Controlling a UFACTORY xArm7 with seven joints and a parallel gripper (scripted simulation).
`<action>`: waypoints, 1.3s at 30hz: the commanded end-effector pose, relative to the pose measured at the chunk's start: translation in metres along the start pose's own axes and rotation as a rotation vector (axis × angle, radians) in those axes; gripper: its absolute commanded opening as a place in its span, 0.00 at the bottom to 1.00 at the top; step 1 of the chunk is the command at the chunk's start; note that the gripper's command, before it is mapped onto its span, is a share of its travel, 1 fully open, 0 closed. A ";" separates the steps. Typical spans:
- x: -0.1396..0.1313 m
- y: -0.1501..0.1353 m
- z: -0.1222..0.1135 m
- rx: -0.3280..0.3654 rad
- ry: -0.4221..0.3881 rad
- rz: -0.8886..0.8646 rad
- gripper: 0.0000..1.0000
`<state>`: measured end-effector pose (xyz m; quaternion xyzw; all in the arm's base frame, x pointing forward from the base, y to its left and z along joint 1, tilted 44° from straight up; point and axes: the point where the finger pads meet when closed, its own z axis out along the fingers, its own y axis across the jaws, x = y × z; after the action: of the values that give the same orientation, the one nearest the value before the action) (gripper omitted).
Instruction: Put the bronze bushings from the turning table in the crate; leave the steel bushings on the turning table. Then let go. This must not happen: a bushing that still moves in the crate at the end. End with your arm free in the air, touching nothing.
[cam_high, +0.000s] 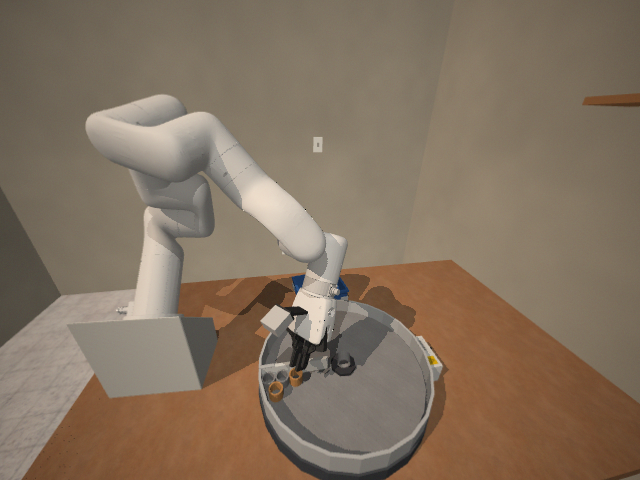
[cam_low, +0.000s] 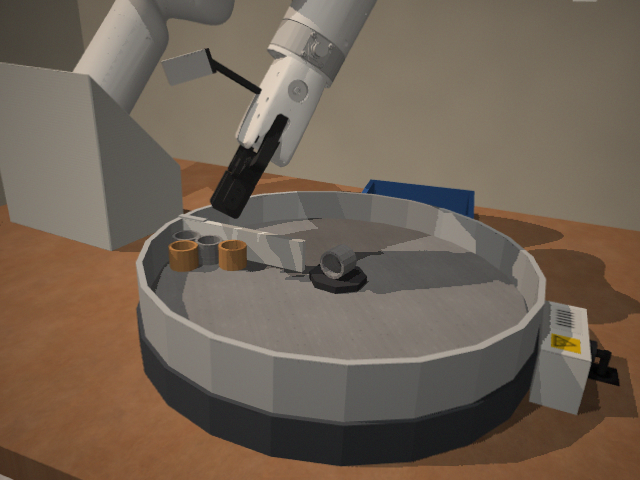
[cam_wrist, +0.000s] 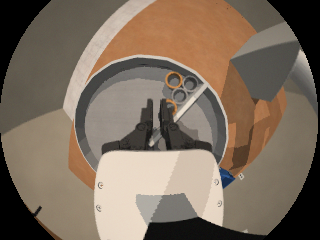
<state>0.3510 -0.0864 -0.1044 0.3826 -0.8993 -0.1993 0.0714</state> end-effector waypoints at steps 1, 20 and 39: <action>0.013 0.003 0.005 0.065 0.038 -0.148 0.10; 0.039 0.014 0.018 0.186 0.138 -0.479 0.10; 0.041 0.013 0.019 0.189 0.138 -0.478 0.10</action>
<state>0.3082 -0.0995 -0.1167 0.6029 -0.7900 -0.1011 0.0477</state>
